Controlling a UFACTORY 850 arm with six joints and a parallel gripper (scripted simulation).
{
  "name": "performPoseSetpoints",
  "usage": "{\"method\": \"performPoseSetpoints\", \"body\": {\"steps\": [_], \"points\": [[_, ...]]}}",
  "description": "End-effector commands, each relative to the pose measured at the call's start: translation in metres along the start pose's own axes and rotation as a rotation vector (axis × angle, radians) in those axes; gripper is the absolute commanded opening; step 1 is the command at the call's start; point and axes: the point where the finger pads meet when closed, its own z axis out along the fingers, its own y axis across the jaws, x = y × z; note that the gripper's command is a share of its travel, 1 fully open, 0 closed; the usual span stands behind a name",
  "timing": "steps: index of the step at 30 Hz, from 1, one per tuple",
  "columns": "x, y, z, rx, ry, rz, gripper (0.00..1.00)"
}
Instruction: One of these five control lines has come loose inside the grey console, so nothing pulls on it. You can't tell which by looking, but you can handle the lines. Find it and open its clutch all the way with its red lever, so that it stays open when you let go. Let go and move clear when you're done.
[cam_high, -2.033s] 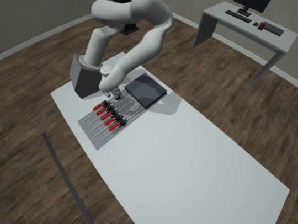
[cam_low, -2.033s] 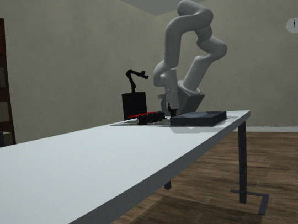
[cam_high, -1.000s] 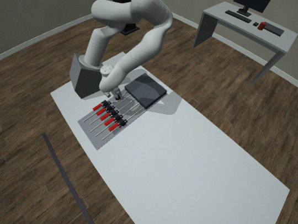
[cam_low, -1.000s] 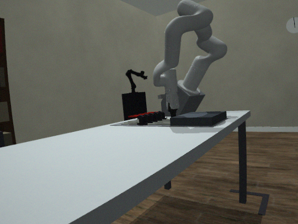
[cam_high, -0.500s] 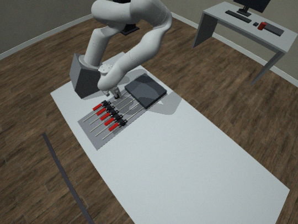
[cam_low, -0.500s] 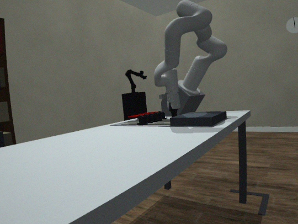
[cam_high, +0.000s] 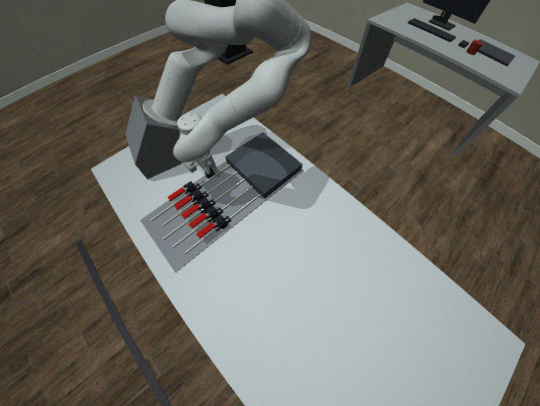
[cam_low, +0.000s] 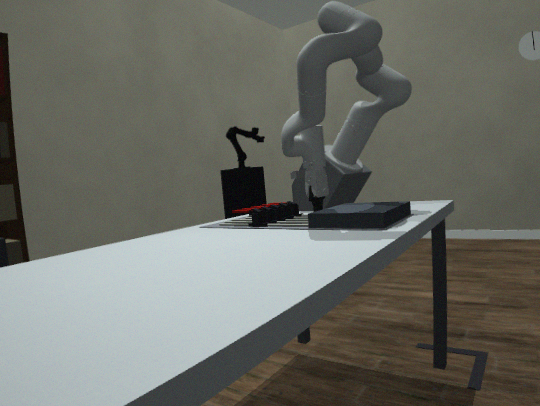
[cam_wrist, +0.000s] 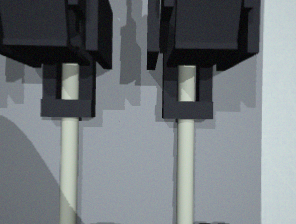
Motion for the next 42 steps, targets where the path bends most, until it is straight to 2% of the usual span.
{"method": "performPoseSetpoints", "body": {"steps": [1, 19, 23, 31, 33, 37, 42], "points": [[0.000, 0.002, 0.000, 0.000, 0.000, 0.000, 0.00], [0.000, 0.004, -0.006, 0.000, 0.000, 0.000, 0.00], [0.000, 0.004, -0.020, 0.000, 0.000, 0.000, 0.00], [0.000, 0.004, -0.062, 0.000, 0.000, 0.000, 0.00], [0.000, 0.004, -0.062, 0.000, 0.000, 0.000, 0.00], [0.000, 0.004, -0.077, 0.000, 0.000, 0.000, 0.00], [0.000, 0.004, -0.085, 0.000, 0.000, 0.000, 0.00]]}}
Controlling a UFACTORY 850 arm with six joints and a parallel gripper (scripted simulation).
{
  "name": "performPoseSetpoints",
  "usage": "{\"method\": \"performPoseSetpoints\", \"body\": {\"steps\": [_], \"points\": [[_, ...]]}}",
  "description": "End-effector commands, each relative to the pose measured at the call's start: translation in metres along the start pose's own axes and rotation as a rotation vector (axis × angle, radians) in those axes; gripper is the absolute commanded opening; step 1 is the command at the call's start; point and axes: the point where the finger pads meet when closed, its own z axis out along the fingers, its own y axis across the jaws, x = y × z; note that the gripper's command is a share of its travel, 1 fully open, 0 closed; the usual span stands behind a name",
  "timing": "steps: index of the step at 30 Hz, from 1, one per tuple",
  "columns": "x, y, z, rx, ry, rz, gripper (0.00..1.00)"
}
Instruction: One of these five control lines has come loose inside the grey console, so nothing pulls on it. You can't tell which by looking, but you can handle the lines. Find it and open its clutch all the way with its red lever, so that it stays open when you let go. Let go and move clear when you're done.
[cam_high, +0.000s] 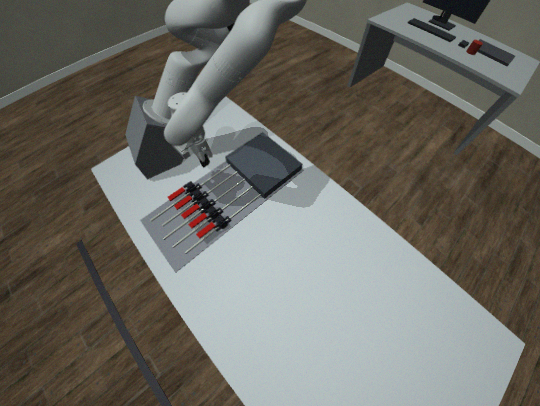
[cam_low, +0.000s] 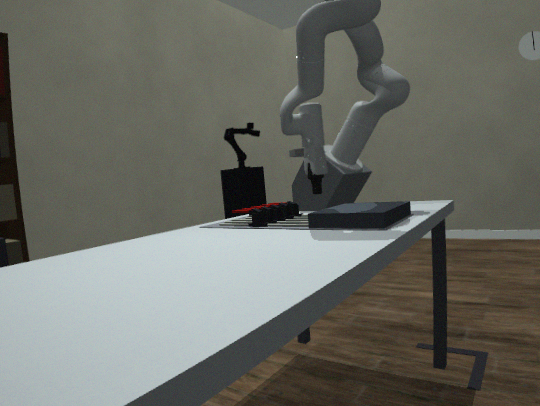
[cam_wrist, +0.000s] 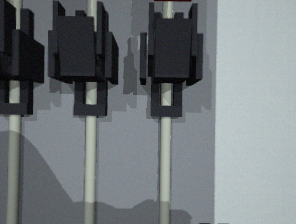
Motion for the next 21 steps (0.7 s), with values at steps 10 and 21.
{"method": "performPoseSetpoints", "body": {"steps": [10, 21], "points": [[-0.041, -0.003, -0.028, 0.000, 0.001, 0.000, 0.00], [-0.068, 0.000, -0.041, 0.000, 0.000, 0.000, 0.00]]}}
